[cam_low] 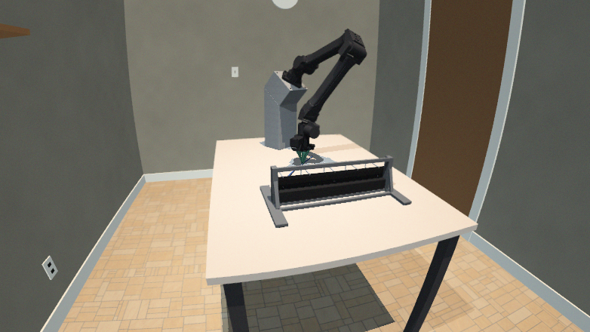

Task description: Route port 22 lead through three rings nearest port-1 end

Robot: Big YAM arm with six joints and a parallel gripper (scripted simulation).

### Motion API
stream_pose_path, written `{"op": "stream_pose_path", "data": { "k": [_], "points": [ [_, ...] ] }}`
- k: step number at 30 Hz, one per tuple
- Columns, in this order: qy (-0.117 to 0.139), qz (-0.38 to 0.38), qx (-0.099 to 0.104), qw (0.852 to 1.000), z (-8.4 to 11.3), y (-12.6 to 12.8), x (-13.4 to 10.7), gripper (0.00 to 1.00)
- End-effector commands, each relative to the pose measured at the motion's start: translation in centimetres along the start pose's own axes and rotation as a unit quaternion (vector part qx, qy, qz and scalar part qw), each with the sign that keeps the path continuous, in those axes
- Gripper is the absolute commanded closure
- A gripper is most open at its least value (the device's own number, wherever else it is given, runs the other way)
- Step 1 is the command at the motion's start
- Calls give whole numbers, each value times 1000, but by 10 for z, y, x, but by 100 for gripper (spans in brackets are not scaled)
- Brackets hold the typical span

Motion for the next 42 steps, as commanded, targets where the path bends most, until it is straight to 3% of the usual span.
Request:
{"op": "stream_pose_path", "data": {
  "k": [1,14,42],
  "points": [
    [5,-1,-5,1000,-3,-5,-8,100],
    [9,-2,-11,1000,0,-9,-11,100],
    [1,-5,-10,1000,35,-9,-3,100]
  ]
}}
Point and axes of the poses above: the point where the finger pads meet when closed, its own z axis back along the fingers, its own y axis across the jaws, x = y × z, the point moved 9 cm from there along z, back along the fingers, and after that the axes turned 1 degree about -z, right-handed, at the moved point
